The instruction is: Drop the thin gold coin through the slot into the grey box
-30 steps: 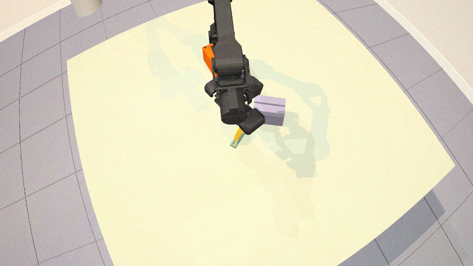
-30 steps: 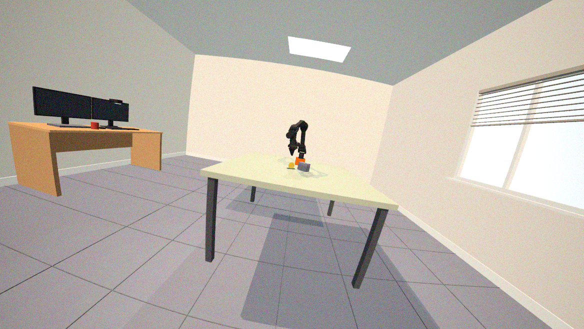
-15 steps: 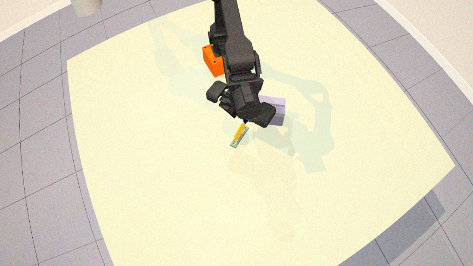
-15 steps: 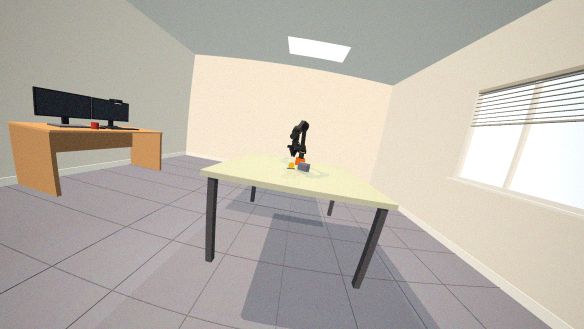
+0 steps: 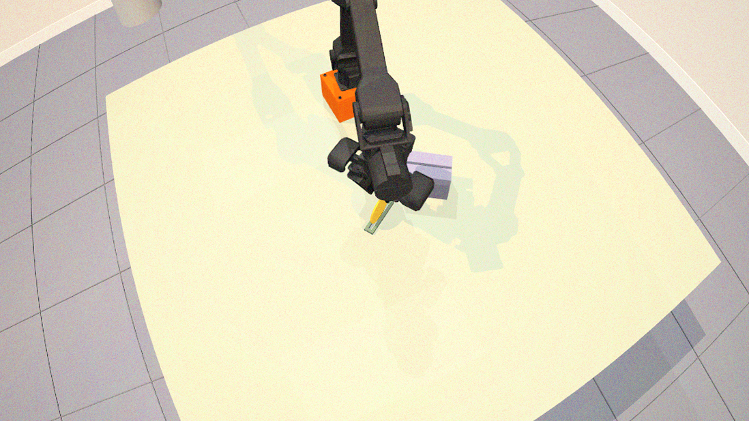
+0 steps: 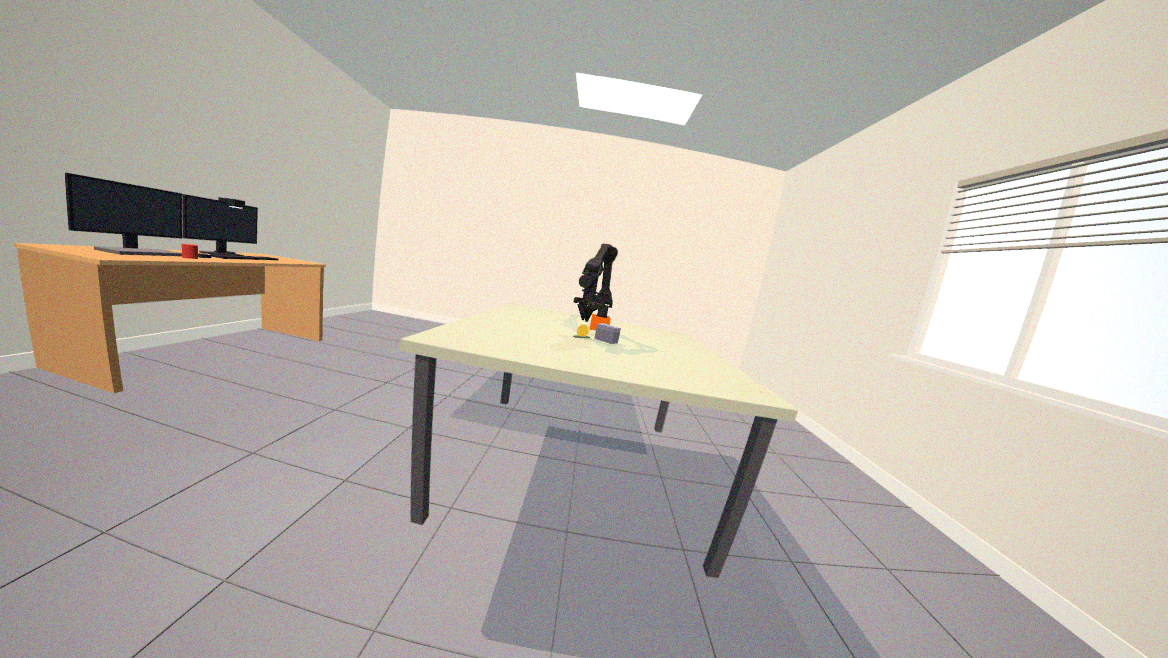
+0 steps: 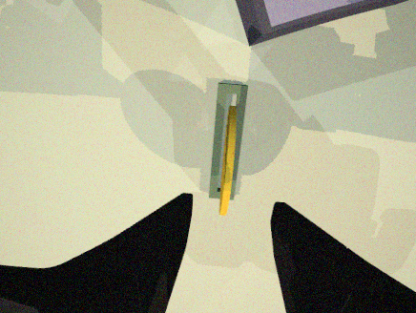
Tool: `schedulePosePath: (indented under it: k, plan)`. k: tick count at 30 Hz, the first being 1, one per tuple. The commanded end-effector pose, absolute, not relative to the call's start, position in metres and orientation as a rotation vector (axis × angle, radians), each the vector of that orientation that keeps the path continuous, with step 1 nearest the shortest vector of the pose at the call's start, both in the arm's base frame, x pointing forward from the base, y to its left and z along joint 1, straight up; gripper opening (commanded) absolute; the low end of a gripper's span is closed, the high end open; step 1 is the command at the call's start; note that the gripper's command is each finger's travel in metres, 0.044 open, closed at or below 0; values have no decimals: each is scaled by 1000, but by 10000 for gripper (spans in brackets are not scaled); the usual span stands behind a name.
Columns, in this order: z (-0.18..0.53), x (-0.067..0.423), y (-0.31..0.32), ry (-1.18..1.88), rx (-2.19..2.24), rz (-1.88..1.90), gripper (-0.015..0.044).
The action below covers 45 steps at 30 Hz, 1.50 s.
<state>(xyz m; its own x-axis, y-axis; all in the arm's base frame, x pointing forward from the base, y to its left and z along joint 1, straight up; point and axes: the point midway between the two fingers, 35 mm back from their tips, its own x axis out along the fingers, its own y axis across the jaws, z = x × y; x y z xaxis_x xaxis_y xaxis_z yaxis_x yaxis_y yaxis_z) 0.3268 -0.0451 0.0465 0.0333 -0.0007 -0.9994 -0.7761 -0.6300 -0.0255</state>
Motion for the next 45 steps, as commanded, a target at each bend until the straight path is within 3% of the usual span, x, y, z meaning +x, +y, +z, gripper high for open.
schedulePosePath:
  k: [1,41,45]
  plan:
    - [38,325,-46,795,-1714,1669,161]
    - [-25,326,-46,795,-1713,1669,161]
    - [-25,326,-46,795,-1713,1669,56]
